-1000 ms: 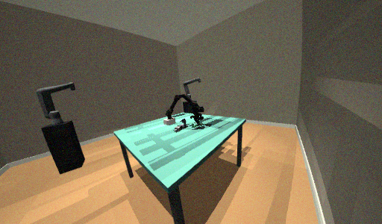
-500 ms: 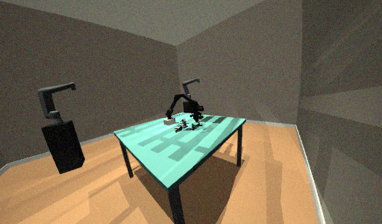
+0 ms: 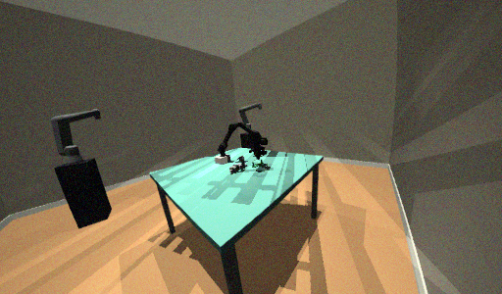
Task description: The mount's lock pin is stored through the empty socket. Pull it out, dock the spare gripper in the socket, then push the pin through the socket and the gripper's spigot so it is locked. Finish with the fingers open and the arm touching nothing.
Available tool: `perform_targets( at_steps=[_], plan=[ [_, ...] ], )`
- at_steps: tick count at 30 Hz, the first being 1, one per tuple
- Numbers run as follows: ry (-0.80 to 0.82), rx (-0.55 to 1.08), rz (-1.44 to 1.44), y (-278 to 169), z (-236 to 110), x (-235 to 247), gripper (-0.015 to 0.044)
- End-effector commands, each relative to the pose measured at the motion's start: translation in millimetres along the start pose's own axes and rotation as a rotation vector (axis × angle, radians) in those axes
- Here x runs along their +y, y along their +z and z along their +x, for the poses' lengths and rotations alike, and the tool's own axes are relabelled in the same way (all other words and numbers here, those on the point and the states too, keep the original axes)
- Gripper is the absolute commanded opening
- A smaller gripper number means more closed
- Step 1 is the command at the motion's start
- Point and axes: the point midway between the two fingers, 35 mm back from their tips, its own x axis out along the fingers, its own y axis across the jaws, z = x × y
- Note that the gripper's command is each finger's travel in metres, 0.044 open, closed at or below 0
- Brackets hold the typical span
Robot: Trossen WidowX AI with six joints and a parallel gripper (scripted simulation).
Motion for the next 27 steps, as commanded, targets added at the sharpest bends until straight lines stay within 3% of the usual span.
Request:
perform_targets(
  at_steps=[1,27],
  plan=[
    [0.001,0.000,0.000,-1,0,0,0.0000],
    [0.001,0.005,-0.007,-56,-19,-10,0.0000]
  ],
)
